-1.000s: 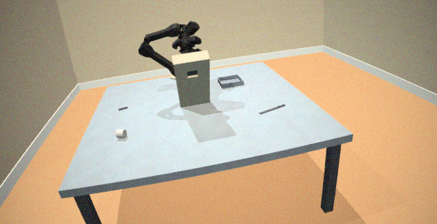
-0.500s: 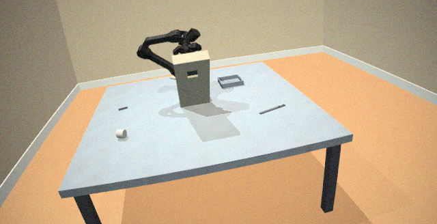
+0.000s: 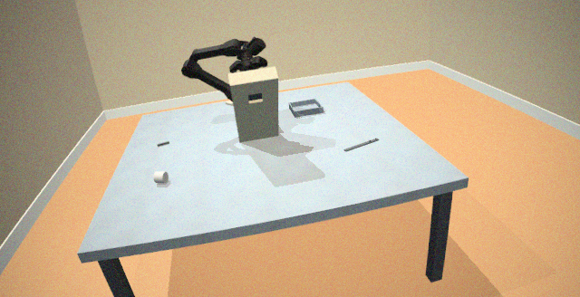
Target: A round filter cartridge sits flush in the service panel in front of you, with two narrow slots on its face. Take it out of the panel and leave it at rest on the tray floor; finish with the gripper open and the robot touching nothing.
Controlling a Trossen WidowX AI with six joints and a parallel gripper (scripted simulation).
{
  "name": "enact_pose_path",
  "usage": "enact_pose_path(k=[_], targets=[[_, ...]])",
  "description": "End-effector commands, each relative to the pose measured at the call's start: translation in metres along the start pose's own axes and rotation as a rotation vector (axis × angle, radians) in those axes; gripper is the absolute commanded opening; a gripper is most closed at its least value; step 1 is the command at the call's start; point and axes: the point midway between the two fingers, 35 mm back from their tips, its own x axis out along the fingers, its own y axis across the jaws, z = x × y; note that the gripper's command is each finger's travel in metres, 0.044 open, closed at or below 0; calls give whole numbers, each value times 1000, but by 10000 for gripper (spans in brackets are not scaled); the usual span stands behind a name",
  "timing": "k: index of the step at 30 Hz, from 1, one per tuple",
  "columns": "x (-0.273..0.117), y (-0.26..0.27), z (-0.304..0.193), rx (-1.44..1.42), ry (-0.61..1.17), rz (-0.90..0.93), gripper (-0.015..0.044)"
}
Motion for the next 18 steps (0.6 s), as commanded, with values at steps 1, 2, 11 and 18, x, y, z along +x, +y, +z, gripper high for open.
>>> enact_pose_path(k=[1, 2, 11, 18], targets=[[0, 0, -3, 9, -3, -7, 105], [-1, -3, 1, 9, -3, -7, 105], [-9, -52, 49, 11, -3, -9, 105], [-32, -74, 72, 20, -7, -5, 263]])
